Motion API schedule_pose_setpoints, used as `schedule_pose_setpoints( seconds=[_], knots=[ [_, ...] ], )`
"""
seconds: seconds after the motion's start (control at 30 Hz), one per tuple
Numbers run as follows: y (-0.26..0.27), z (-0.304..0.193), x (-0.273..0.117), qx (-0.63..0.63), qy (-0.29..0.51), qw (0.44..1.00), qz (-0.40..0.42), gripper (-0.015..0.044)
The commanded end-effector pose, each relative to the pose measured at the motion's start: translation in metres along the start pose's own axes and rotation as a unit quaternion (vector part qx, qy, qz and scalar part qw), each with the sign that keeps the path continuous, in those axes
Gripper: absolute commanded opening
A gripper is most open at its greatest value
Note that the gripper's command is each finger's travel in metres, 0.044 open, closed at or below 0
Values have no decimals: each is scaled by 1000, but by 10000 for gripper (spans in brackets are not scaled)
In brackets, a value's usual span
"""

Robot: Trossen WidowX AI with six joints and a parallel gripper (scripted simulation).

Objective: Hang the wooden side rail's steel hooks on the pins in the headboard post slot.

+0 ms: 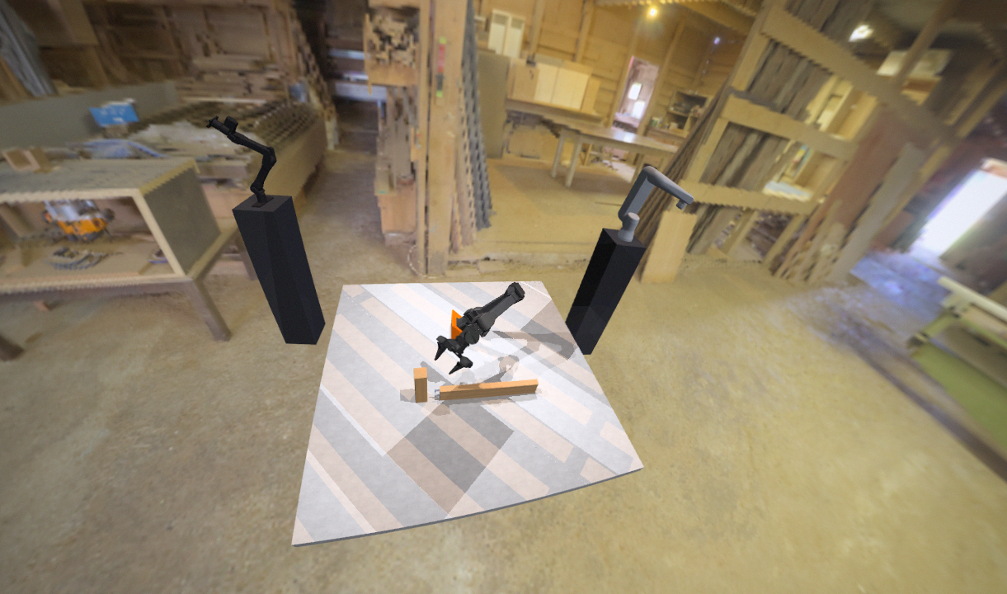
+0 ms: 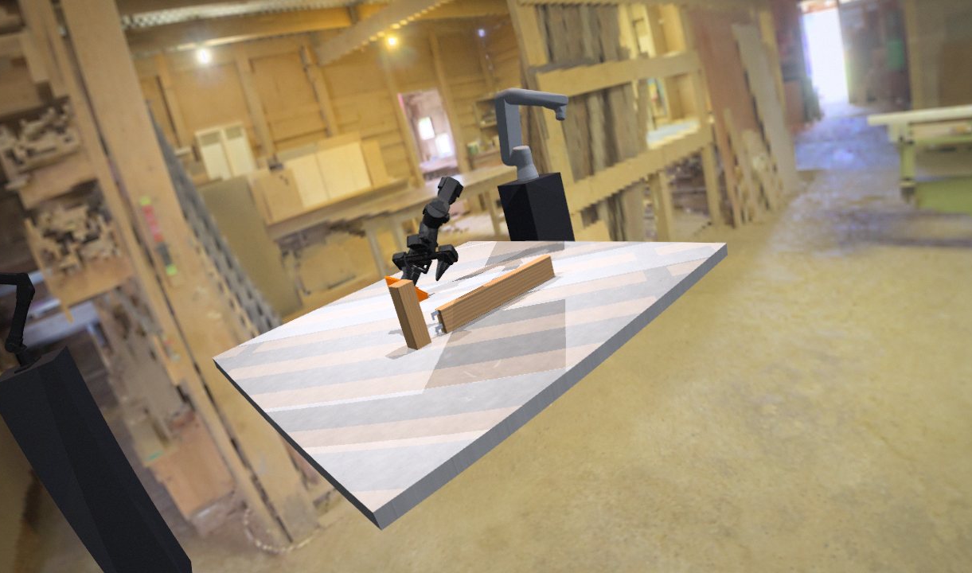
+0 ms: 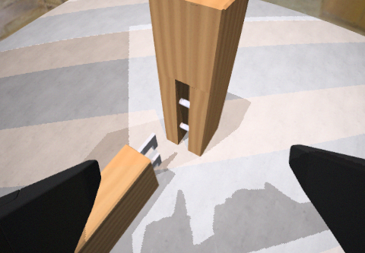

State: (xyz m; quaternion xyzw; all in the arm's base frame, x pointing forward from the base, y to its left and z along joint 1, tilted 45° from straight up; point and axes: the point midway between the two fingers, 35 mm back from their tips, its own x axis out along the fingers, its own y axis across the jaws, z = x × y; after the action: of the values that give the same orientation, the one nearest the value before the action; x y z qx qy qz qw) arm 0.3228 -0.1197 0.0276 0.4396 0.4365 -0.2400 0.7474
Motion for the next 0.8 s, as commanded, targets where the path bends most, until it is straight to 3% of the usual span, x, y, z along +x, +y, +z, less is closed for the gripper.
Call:
schedule_pose_setpoints(
  seconds=[0.0,0.2,0.4,0.57,0.77],
  knots=[
    [0,0,0,3,-1,1000,-2,440],
    [0,0,0,-4,2,1000,-2,440],
    [17,4,5,-223,80,971,7,440],
    [32,5,7,-412,144,899,48,440],
    [50,6,5,-602,194,763,132,440]
  ],
)
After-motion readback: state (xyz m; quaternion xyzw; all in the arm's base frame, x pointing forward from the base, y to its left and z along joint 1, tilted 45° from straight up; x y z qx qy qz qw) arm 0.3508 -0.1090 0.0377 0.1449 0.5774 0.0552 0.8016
